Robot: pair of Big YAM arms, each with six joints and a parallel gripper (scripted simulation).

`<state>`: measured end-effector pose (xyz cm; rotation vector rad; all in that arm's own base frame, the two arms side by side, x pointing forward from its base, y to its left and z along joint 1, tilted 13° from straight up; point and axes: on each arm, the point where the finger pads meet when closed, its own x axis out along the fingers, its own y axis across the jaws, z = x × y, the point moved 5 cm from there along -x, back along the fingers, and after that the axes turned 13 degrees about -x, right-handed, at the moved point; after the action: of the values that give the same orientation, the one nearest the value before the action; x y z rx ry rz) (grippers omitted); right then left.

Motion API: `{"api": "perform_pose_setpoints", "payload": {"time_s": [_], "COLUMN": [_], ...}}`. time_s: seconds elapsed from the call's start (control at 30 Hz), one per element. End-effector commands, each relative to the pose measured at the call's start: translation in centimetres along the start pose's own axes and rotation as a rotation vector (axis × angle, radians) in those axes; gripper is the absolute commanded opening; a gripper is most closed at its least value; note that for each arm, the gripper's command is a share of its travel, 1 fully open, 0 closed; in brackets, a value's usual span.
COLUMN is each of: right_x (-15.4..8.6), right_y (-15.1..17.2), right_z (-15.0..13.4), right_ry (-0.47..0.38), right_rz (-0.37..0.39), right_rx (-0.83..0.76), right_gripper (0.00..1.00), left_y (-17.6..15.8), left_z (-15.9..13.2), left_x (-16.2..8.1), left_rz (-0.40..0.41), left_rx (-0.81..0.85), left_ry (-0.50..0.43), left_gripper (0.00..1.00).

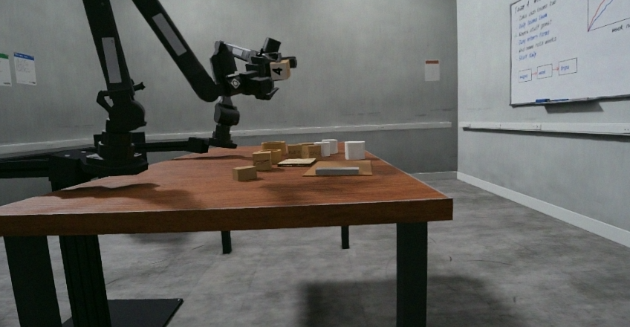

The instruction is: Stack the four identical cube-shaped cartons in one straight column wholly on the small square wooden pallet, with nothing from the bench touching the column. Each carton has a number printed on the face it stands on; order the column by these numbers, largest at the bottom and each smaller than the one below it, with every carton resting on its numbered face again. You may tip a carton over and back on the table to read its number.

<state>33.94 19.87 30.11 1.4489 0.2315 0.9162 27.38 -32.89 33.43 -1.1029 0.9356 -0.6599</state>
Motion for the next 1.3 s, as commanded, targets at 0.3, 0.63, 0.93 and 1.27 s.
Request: {"api": "perform_pose_setpoints", "payload": {"time_s": [0.3, 0.63, 0.93, 1.27], "right_x": [0.1, 0.1, 0.9, 1.3], "right_y": [0.8, 0.8, 0.3, -0.2], "right_z": [0.2, 0.2, 3.3, 8.2], "right_ry": [-0.003, -0.003, -0.080, -0.174], "right_rz": [0.030, 0.030, -0.026, -0.230], "right_rx": [-0.002, -0.002, -0.118, -0.447], "right_gripper": [1.00, 1.00, 1.00, 1.00], "left_y": [-2.8, -2.8, -0.1, 7.8], "left_z": [0.6, 0.6, 1.5, 4.0], "left_x": [-0.3, -0.3, -2.1, -8.2], "left_rz": [-0.050, -0.050, -0.045, -0.025], "left_rx": [0.010, 0.010, 0.034, 0.041], "left_ry": [-0.012, -0.012, -0.036, -0.040], "left_gripper": [0.54, 0.54, 0.54, 0.54]}}
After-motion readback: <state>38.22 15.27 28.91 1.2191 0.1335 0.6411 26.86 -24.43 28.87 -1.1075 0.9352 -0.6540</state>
